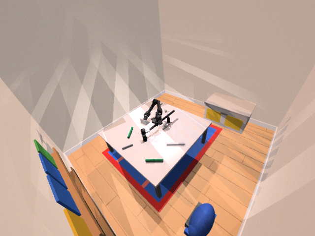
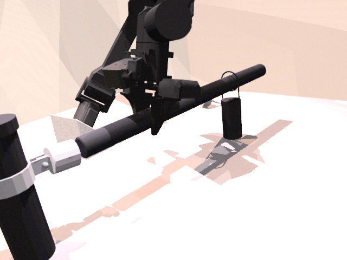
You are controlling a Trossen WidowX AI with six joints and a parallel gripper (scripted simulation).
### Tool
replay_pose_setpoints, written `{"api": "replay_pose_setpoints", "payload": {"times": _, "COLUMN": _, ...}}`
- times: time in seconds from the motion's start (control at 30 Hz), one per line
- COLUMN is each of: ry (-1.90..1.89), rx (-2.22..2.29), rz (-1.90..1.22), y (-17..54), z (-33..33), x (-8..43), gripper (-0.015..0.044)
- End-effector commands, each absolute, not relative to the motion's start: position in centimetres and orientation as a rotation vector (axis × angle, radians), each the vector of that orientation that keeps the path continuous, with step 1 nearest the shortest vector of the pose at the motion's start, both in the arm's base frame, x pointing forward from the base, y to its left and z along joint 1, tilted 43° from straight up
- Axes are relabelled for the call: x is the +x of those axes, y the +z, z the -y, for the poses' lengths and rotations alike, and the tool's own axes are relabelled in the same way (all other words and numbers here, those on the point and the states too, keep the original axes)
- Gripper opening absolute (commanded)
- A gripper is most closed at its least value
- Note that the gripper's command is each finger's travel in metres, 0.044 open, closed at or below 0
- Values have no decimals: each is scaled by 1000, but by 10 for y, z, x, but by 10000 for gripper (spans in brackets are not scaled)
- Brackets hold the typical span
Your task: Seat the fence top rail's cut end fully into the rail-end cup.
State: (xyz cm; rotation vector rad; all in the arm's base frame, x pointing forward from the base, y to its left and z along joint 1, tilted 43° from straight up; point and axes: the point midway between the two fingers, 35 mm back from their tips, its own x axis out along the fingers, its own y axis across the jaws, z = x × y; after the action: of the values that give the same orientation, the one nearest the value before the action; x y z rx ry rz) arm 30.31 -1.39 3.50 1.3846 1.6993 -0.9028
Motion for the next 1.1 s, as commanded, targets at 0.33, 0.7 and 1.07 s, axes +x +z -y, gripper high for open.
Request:
{"api": "replay_pose_setpoints", "payload": {"times": 0.33, "ry": -905, "rx": 1383, "rz": -1695, "y": 21, "z": 28, "x": 304, "gripper": 0}}
{"api": "replay_pose_setpoints", "payload": {"times": 0.7, "ry": -905, "rx": 1383, "rz": -1695, "y": 21, "z": 28, "x": 304, "gripper": 0}}
{"api": "replay_pose_setpoints", "payload": {"times": 1.07, "ry": -905, "rx": 1383, "rz": -1695, "y": 21, "z": 28, "x": 304, "gripper": 0}}
